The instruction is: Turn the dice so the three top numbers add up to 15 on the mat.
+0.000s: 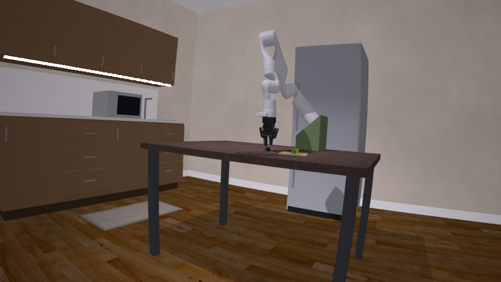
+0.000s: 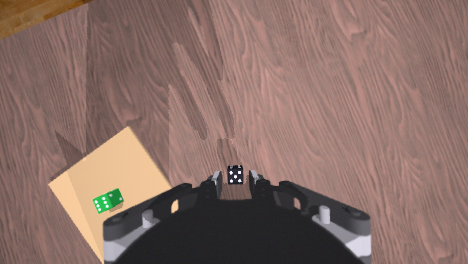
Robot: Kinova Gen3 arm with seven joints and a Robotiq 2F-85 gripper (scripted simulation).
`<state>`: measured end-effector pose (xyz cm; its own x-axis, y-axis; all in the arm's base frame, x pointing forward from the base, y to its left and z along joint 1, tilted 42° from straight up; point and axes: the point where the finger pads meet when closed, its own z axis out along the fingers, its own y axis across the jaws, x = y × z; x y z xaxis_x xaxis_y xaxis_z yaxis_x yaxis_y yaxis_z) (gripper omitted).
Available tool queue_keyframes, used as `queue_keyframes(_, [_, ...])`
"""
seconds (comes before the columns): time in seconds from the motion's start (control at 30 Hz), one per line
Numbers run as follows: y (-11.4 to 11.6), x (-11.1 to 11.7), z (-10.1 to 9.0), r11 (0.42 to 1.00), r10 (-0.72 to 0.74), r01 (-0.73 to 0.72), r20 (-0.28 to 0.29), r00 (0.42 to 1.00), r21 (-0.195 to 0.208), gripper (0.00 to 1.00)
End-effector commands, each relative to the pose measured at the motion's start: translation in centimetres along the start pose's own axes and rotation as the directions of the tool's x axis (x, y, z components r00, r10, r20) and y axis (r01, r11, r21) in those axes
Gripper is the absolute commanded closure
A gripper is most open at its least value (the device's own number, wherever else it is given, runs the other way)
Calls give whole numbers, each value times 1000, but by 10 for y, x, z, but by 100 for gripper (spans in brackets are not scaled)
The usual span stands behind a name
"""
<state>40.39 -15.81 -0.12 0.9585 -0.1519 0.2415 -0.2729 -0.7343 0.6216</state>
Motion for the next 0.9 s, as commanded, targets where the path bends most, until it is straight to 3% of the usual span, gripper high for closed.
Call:
queue_keyframes(0.0, [0,0,0,1000,0,0,-1,1000,1,65])
queue_keyframes(0.87, [0,0,24,1000,0,0,-1,1000,1,65])
